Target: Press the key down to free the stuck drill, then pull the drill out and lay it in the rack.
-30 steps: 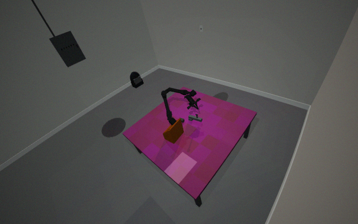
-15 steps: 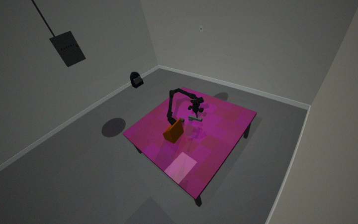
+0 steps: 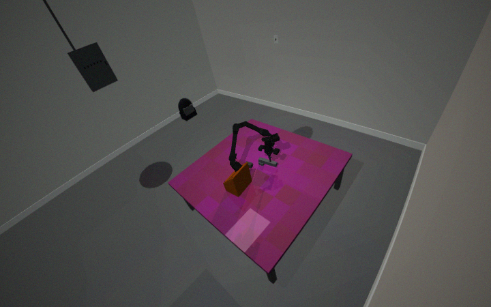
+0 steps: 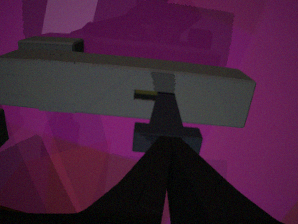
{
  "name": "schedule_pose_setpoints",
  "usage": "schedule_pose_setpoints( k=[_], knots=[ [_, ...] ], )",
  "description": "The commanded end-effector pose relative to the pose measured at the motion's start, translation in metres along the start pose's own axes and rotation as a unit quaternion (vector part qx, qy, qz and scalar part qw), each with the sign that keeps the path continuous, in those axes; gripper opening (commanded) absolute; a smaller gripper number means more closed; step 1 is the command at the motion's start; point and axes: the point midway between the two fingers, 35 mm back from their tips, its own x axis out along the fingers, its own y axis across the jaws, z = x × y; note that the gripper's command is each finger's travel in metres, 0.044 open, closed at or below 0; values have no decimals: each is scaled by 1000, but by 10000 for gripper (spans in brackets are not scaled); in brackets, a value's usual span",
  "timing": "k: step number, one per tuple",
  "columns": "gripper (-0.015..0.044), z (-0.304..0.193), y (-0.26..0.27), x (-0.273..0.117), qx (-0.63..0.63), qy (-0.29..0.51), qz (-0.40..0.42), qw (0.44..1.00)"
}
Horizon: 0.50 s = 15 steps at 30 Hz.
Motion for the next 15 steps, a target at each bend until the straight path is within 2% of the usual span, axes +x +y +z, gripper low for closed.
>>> schedule_pose_setpoints(
  k=[1, 15],
  knots=[
    [0, -2, 1, 7, 5, 1, 5, 1000],
    [0, 1, 0, 10, 5, 1, 5, 1000]
  ],
)
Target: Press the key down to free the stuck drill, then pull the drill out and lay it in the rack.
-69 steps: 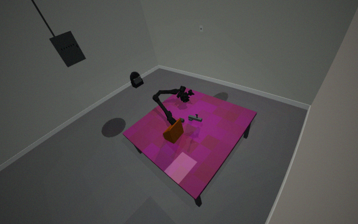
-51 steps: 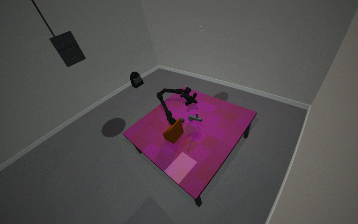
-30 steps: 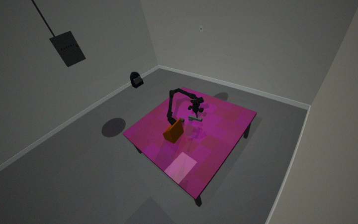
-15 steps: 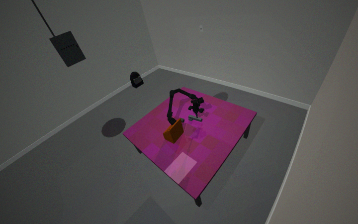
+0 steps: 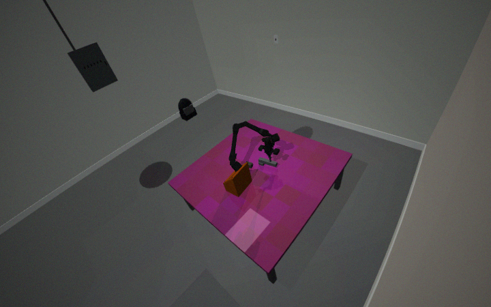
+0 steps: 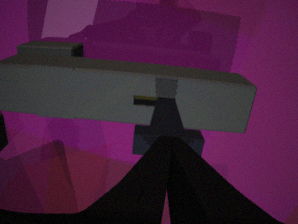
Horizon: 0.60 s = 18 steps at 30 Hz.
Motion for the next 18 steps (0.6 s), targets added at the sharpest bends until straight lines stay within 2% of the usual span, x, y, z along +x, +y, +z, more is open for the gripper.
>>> schedule_pose_setpoints(
  k=[1, 18],
  knots=[
    [0, 0, 0, 6, 2, 4, 4, 1000],
    [0, -2, 1, 12, 2, 4, 4, 1000]
  ],
)
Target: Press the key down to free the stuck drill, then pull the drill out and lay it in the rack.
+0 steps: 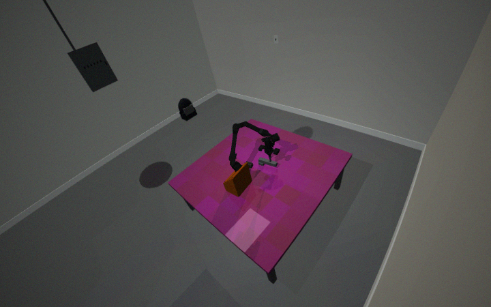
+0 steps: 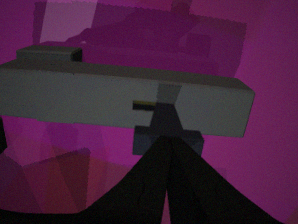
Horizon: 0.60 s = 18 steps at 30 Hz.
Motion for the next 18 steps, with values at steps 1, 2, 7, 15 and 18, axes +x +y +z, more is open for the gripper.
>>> schedule_pose_setpoints(
  k=[1, 2, 7, 15, 18],
  knots=[
    [0, -4, 1, 11, 1, 8, 5, 1000],
    [0, -4, 1, 11, 1, 8, 5, 1000],
    [0, -5, 1, 13, 1, 8, 5, 1000],
    [0, -7, 2, 16, 1, 8, 5, 1000],
    [0, -7, 2, 18, 1, 8, 5, 1000]
  ],
)
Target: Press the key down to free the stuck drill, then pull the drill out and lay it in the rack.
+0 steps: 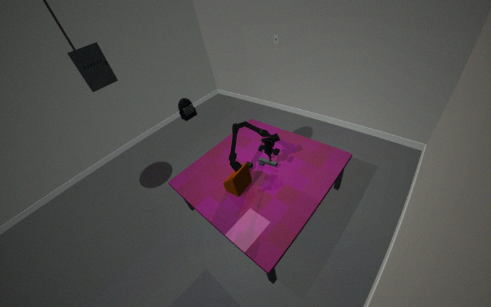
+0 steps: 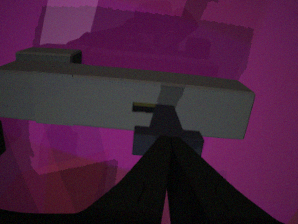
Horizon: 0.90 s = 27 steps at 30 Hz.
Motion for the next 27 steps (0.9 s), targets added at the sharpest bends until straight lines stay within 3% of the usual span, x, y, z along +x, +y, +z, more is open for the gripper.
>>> schedule_pose_setpoints(
  k=[1, 27],
  knots=[
    [0, -5, 2, 15, -2, 15, 4, 1000],
    [0, -5, 5, 31, -2, 15, 4, 1000]
  ],
)
